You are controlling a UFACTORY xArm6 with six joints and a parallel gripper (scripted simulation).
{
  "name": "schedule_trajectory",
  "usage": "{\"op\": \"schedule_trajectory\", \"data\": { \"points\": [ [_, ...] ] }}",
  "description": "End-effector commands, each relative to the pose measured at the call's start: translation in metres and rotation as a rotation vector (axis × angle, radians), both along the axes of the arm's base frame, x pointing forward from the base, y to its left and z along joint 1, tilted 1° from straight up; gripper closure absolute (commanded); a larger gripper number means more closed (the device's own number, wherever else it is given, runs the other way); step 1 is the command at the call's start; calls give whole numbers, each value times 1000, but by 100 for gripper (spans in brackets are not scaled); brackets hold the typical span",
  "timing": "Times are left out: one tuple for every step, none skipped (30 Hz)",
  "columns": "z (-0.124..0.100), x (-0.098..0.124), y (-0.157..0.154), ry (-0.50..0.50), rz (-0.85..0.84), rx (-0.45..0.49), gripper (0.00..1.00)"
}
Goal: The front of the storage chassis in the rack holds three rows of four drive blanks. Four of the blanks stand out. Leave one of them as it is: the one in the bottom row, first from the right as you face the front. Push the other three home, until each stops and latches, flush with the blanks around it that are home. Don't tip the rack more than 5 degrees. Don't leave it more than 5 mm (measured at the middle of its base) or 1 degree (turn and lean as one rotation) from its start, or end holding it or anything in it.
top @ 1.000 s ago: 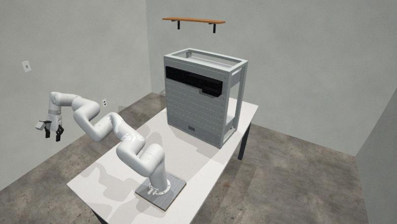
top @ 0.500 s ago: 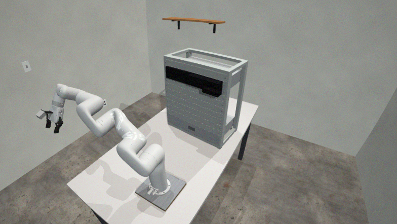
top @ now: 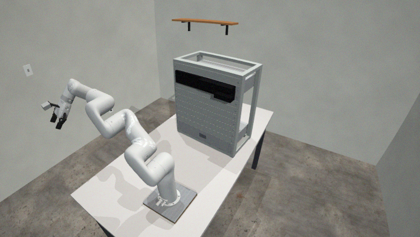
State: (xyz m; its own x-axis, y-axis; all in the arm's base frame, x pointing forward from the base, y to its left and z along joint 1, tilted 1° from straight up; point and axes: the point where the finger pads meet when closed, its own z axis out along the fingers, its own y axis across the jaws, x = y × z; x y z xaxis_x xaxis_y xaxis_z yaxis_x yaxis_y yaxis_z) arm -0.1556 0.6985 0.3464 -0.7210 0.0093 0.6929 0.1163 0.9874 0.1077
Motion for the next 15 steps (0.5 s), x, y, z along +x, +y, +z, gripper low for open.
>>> {"op": "schedule_trajectory", "data": {
  "points": [
    [28,18,7,63,-102,12,0],
    [28,18,7,63,-102,12,0],
    [28,18,7,63,-102,12,0],
    [33,22,8,77,-122,11,0],
    [39,27,9,91,-143,10,0],
    [44,31,10,106,-164,9,0],
    [50,36,12,121,-185,8,0],
    [56,40,13,136,-206,7,0],
    [62,45,14,151,-228,6,0],
    [68,50,14,167,-249,5,0],
    [74,55,15,183,-271,4,0],
    [80,61,16,200,-293,3,0],
    [87,66,17,217,-315,1,0],
    [93,72,17,234,-337,0,0],
    [99,77,18,251,-360,-1,0]
  ]
}}
